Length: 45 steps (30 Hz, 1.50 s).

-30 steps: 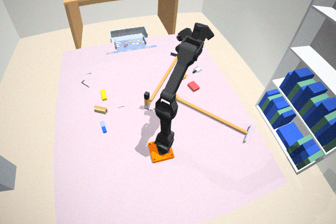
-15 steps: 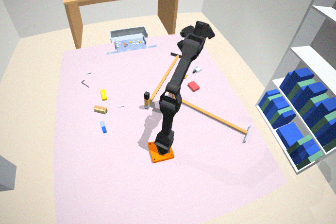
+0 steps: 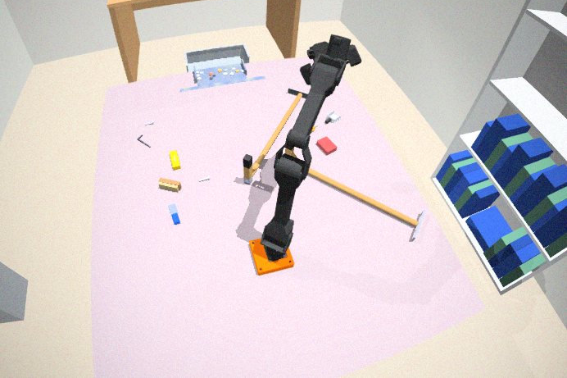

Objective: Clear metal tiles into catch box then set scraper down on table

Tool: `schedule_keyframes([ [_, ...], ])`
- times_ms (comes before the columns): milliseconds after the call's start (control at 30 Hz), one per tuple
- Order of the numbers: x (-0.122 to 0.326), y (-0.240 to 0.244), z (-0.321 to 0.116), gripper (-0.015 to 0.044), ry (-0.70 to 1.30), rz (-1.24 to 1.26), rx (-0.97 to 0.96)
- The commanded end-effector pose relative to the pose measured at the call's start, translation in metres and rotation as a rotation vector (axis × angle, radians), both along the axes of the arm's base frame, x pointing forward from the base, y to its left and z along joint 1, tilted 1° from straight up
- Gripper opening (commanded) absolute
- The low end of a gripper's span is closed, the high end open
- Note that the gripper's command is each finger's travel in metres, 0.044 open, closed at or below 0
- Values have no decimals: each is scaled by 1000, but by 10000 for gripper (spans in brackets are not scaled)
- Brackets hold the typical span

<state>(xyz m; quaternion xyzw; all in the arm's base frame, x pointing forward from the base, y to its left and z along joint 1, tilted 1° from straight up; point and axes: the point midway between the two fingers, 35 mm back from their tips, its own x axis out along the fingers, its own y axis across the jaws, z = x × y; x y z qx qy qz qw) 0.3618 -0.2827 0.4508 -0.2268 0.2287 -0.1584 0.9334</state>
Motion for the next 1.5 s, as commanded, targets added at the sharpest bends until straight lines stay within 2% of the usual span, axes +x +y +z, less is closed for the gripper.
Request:
schedule_keyframes([
  [0, 13, -6, -10, 0, -2, -14, 30],
  [1467, 147, -37, -130, 0, -65, -146, 309],
])
